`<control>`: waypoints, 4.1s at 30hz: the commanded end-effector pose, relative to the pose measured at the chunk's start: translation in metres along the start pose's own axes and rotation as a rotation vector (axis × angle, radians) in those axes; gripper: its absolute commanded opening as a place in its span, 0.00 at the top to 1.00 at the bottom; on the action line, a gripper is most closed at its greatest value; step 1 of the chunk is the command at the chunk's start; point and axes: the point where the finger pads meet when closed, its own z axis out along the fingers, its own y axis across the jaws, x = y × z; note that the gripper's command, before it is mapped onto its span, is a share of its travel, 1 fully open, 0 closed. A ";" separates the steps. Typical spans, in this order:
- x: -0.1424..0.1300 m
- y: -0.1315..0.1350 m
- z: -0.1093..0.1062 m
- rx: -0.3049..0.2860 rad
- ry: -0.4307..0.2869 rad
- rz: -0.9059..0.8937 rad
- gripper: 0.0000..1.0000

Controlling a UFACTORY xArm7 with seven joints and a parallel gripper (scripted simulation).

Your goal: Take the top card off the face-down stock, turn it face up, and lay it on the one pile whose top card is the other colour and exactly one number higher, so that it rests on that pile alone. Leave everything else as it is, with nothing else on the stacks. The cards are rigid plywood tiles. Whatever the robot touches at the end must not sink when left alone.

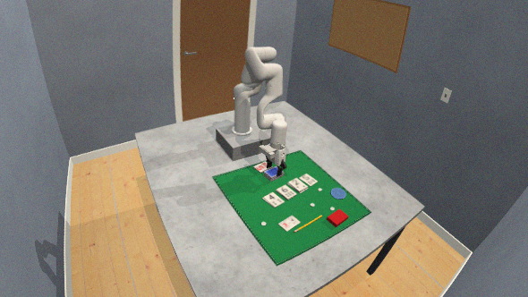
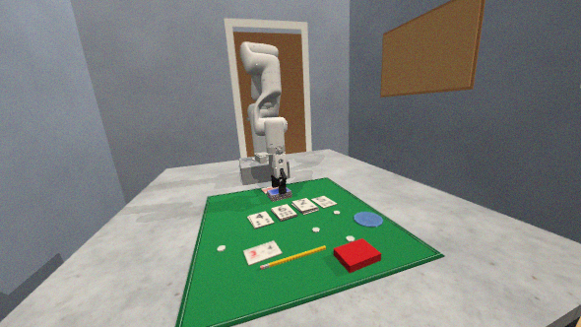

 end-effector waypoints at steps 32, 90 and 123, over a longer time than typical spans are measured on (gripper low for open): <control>0.000 -0.001 0.002 0.003 0.000 0.000 0.13; 0.000 -0.001 0.002 0.003 0.000 0.000 0.26; 0.000 -0.001 -0.010 0.003 0.000 0.000 0.26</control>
